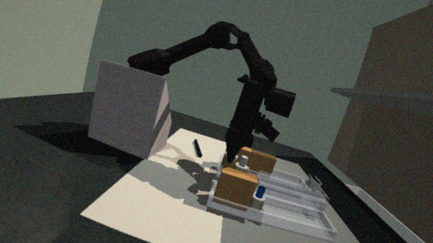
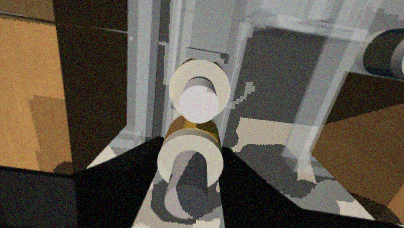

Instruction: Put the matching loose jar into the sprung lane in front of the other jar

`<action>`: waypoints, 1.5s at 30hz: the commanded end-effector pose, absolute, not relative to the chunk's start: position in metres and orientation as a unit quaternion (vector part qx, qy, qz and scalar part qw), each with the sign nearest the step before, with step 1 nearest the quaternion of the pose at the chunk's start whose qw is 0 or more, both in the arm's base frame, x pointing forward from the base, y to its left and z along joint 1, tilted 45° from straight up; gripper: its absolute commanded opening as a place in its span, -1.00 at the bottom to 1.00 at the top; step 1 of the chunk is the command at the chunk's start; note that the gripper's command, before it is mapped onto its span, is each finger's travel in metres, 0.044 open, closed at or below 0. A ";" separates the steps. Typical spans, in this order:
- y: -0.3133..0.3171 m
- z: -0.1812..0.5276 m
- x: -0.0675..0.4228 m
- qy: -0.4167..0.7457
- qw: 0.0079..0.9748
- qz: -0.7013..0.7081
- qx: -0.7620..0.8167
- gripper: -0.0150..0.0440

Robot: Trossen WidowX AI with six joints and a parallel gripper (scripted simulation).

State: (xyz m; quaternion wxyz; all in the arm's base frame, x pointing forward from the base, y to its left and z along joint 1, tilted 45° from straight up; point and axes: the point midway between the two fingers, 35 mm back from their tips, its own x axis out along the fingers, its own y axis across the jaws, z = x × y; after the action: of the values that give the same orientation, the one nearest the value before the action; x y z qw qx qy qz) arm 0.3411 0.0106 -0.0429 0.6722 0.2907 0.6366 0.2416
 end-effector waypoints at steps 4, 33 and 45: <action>0.010 -0.040 0.348 0.628 0.680 0.245 0.290 -0.49; 0.010 -0.040 0.352 0.627 0.680 0.245 0.290 -0.49; 0.012 -0.043 0.352 0.627 0.680 0.245 0.290 -0.49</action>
State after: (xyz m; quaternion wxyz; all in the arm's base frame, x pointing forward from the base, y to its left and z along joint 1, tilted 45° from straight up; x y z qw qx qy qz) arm 0.3456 0.0118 -0.0443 0.6720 0.2907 0.6368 0.2416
